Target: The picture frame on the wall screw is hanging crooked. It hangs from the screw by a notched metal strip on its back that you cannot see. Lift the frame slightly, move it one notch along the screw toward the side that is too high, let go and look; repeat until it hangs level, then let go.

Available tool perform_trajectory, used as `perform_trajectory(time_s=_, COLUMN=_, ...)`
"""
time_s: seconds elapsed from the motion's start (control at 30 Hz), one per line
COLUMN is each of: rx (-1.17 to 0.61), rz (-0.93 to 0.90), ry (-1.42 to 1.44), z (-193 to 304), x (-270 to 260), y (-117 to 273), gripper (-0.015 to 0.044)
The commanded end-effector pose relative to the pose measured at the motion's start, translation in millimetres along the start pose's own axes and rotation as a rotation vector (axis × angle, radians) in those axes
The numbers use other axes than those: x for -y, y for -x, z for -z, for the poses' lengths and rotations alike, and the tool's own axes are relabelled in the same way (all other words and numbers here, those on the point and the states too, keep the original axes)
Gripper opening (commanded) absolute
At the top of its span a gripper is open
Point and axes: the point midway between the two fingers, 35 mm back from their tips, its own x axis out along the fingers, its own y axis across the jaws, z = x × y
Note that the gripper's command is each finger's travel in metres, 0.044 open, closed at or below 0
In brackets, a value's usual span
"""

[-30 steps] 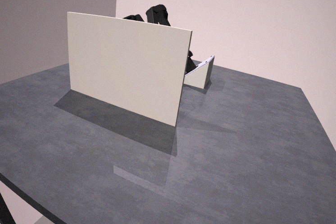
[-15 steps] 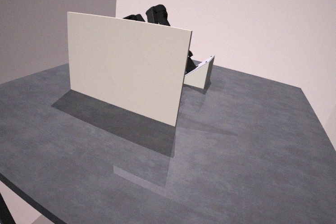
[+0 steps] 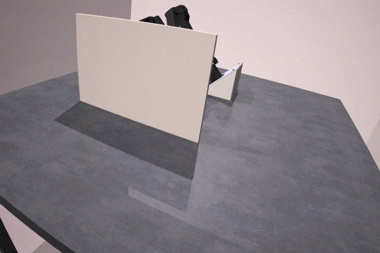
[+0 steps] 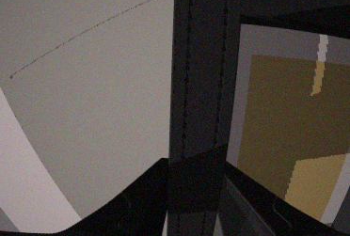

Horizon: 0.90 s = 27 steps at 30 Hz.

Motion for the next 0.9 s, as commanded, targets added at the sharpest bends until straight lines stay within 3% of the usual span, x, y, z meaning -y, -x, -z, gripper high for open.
perform_trajectory(time_s=0.0, rx=-0.001, rz=-0.006, ry=-0.001, z=0.9, x=-0.9, y=0.1, gripper=0.0000)
perform_trajectory(time_s=0.87, rx=0.003, rz=-0.002, ry=0.000, z=0.4, x=4.4, y=-0.1, gripper=0.0000)
